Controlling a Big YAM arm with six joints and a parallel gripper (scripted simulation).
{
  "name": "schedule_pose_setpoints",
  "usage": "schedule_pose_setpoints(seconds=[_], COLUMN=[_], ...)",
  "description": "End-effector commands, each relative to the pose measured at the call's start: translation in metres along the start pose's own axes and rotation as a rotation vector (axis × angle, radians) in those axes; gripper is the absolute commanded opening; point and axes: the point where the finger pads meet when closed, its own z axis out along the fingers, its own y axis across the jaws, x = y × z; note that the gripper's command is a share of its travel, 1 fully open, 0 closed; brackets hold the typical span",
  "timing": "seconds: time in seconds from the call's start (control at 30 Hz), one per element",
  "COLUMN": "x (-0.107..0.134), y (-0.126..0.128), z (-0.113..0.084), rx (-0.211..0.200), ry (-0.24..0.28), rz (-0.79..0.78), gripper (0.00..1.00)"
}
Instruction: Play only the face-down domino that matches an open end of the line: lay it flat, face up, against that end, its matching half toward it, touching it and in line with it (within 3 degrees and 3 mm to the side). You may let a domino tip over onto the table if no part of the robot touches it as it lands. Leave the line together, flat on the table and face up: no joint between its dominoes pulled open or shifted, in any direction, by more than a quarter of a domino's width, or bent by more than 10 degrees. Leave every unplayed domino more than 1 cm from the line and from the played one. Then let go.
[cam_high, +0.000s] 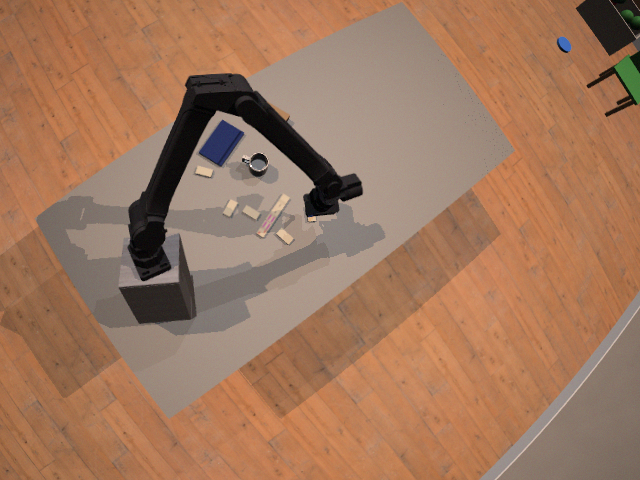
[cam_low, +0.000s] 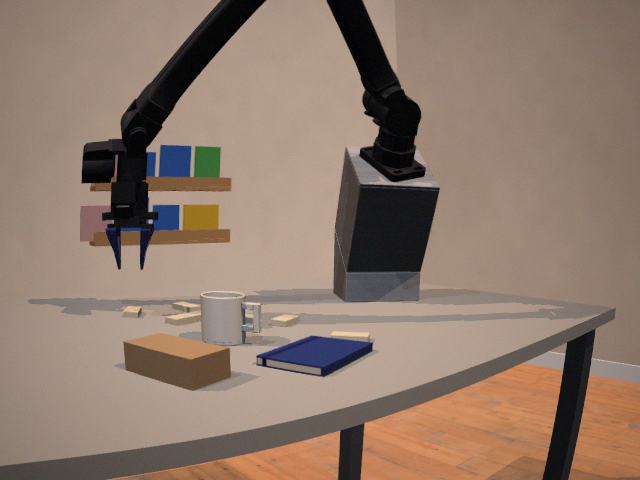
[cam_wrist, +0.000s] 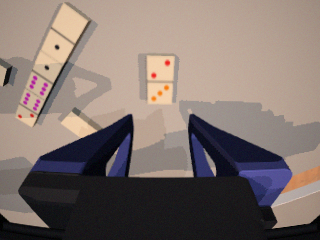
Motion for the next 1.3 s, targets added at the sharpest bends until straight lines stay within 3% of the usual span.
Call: schedule_pose_setpoints(seconds=[0.0, 0.1, 0.13, 0.43, 0.67, 0.7, 1.0, 1.23, 1.27], x=[-0.013, -0.013, -0.002, -0.013, -0.013, -0.006, -0.01, -0.01, 0.001], y=[-0.011, -0.011, -0.004, -0.011, -0.011, 0.001, -0.014, -0.014, -0.002], z=[-0.01, -0.01, -0.001, 0.03, 0.03, 0.036, 0.051, 0.051, 0.052], rx=[0.037, 0.037, 0.013, 0.038, 0.038, 0.009, 0.043, 0.043, 0.016], ry=[-0.007, -0.007, -0.002, -0.007, -0.007, -0.001, -0.009, -0.009, -0.001], rz=[-0.014, -0.014, -0.001, -0.012, -0.012, -0.01, -0.003, -0.003, 0.007], gripper=[0.43, 0.43, 0.43, 0.43, 0.43, 0.43, 0.43, 0.43, 0.43])
